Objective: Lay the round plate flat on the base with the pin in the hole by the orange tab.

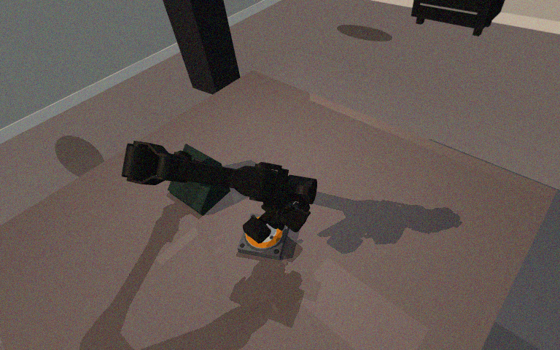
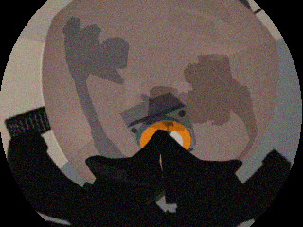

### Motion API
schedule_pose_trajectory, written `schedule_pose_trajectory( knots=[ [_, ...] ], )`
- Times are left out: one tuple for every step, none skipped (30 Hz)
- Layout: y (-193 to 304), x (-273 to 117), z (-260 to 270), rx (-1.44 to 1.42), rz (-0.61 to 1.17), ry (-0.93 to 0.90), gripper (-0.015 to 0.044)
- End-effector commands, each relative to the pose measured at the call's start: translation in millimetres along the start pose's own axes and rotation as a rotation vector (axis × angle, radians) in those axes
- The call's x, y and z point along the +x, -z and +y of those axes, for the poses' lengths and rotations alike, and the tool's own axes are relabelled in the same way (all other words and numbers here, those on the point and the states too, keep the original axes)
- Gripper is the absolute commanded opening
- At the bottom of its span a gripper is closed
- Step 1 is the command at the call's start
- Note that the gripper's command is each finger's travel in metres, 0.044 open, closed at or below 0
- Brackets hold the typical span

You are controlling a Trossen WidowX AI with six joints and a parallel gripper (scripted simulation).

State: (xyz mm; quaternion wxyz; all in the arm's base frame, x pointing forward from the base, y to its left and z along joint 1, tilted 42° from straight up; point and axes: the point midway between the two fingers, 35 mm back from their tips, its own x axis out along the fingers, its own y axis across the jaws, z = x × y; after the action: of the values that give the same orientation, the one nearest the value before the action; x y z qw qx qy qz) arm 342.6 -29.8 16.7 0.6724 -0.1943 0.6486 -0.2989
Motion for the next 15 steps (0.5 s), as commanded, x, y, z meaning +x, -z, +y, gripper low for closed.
schedule_pose_trajectory(
  knots=[
    [4.5,26.0,-1.0,-0.011,0.014,0.013,0.0],
    [4.7,29.1,-1.3,-0.011,0.014,0.013,0.0],
    [4.6,29.8,-1.7,-0.011,0.014,0.013,0.0],
    [4.6,30.1,-1.8,-0.011,0.014,0.013,0.0],
    [4.6,30.1,-1.8,-0.011,0.014,0.013,0.0],
    [4.6,30.1,-1.8,-0.011,0.014,0.013,0.0],
    [4.5,30.1,-2.2,-0.011,0.014,0.013,0.0],
    [4.2,30.1,-2.9,-0.011,0.014,0.013,0.0],
    [4.0,30.1,-4.0,-0.011,0.014,0.013,0.0],
    [3.7,30.0,-5.4,-0.011,0.014,0.013,0.0],
    [3.4,30.0,-7.0,-0.011,0.014,0.013,0.0],
    [3.1,30.0,-8.8,-0.011,0.014,0.013,0.0],
    [2.6,30.0,-10.9,-0.011,0.014,0.013,0.0],
    [1.9,30.0,-13.2,-0.011,0.014,0.014,0.0],
    [1.0,30.0,-15.2,-0.011,0.014,0.014,0.0]
  ],
)
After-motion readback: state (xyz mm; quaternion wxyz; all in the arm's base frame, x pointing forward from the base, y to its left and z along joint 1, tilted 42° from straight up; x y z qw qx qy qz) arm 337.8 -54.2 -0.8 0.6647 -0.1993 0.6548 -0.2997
